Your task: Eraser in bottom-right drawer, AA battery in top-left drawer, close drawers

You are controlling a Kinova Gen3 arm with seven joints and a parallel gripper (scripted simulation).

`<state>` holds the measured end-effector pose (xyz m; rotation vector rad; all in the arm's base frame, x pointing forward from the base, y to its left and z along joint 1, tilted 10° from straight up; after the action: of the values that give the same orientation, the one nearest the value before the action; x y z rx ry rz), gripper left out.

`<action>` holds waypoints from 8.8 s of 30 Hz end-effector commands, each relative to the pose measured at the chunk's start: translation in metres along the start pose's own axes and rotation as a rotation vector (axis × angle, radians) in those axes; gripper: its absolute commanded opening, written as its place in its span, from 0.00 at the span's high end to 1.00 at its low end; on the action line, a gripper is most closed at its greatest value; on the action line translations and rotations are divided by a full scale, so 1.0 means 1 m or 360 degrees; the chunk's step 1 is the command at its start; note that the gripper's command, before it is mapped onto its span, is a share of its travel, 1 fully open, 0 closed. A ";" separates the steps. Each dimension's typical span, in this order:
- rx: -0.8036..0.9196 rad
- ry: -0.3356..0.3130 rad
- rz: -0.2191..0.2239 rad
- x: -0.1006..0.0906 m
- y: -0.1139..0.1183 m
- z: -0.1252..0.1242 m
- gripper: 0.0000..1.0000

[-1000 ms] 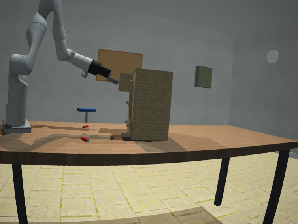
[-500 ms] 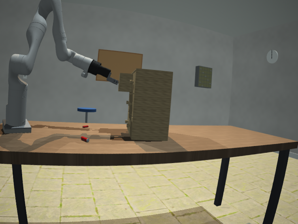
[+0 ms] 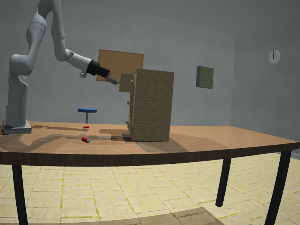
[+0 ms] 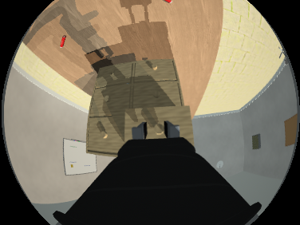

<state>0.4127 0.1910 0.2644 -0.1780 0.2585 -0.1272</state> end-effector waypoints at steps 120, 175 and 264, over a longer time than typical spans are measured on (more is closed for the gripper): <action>-0.0022 0.1633 0.0095 -0.146 -0.002 0.099 0.33; -0.0011 0.1939 0.0139 -0.149 -0.003 0.112 0.33; 0.1196 0.1857 -0.0743 0.009 -0.282 -0.169 0.39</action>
<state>0.3486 -0.1107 0.1579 0.6237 1.3000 -0.7765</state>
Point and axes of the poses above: the point where the finger pads meet when closed, its own x axis out along the fingers, its own y axis across the jaws, z = x × y, the point moved 6 cm from there along -x, back along the fingers, and after that the axes turned 3 degrees about -x, right-handed, at the moved point
